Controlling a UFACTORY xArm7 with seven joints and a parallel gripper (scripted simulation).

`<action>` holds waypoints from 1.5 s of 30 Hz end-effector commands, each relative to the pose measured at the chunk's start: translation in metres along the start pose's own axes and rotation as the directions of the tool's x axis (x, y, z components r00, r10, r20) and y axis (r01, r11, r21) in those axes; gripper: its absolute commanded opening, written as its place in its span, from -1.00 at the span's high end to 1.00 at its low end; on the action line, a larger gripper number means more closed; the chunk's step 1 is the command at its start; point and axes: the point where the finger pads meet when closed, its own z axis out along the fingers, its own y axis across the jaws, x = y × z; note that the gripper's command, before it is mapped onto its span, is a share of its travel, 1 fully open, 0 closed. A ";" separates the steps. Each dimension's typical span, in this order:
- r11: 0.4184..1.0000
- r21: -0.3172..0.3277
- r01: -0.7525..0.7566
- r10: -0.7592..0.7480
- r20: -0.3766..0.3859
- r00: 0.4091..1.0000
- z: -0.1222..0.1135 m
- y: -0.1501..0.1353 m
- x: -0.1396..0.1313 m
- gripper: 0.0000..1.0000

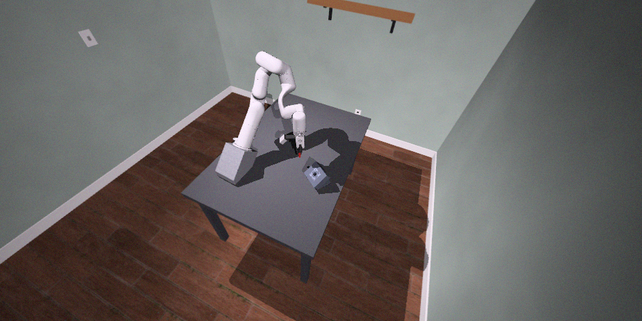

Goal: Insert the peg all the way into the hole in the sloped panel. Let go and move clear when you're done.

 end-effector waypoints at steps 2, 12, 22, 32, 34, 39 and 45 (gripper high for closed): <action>0.999 -0.014 -0.036 0.036 0.011 0.999 0.006 -0.004 -0.002 1.00; 0.981 -0.077 -0.177 0.181 0.046 0.982 0.002 -0.019 -0.008 1.00; 0.950 -0.131 -0.283 0.293 0.067 0.954 -0.002 -0.033 -0.013 1.00; 0.893 -0.201 -0.402 0.425 0.086 0.901 -0.008 -0.053 -0.017 1.00; 0.880 -0.215 -0.424 0.450 0.088 0.889 -0.009 -0.057 -0.018 1.00; 0.858 -0.236 -0.455 0.486 0.091 0.869 -0.011 -0.063 -0.018 1.00; 0.811 -0.280 -0.514 0.556 0.095 0.826 -0.016 -0.076 -0.019 1.00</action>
